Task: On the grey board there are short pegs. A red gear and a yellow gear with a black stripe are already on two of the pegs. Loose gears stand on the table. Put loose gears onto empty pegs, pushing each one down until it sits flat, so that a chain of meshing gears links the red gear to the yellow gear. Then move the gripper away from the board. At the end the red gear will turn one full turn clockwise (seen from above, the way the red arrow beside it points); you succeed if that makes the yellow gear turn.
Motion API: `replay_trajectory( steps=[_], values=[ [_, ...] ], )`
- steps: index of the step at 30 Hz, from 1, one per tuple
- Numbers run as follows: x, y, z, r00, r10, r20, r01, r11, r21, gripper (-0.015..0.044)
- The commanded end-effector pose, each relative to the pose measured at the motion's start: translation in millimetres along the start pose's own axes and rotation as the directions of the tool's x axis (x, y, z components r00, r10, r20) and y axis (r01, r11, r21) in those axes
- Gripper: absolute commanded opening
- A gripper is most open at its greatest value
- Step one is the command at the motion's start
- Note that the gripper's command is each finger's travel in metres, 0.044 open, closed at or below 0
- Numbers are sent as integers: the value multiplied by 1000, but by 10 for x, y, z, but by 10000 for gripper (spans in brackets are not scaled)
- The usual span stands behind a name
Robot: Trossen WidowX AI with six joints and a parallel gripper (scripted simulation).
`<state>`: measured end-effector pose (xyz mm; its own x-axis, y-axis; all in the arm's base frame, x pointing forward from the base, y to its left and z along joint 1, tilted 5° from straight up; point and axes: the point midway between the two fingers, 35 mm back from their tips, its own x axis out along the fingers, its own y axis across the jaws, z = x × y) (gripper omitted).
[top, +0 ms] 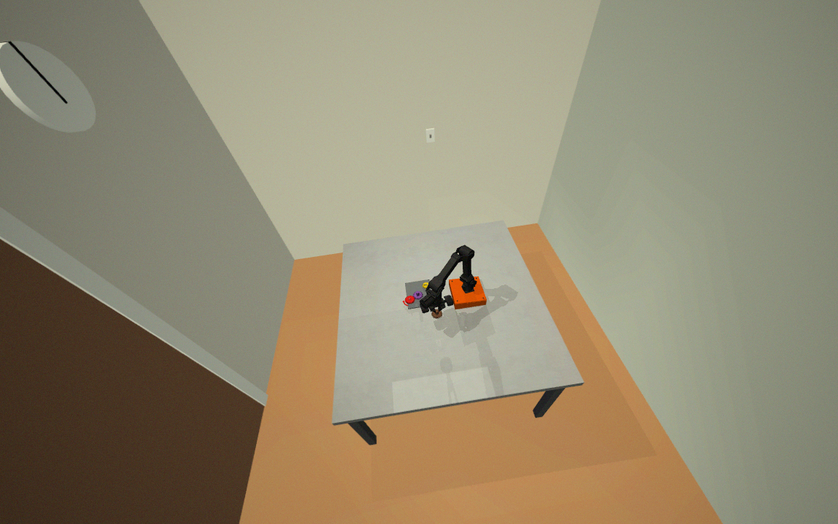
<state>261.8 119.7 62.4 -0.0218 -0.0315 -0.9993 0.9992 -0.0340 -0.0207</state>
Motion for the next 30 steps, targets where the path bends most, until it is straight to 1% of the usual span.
replay_trajectory(
  steps=[1,25,30],
  values=[
    [-126,6,-15,1000,6,-7,-6,1000,1,0],
    [-712,-140,-7,1000,-26,-9,26,1000,-12,0],
    [-742,-144,8,1000,-28,-9,28,1000,-12,0]
  ],
)
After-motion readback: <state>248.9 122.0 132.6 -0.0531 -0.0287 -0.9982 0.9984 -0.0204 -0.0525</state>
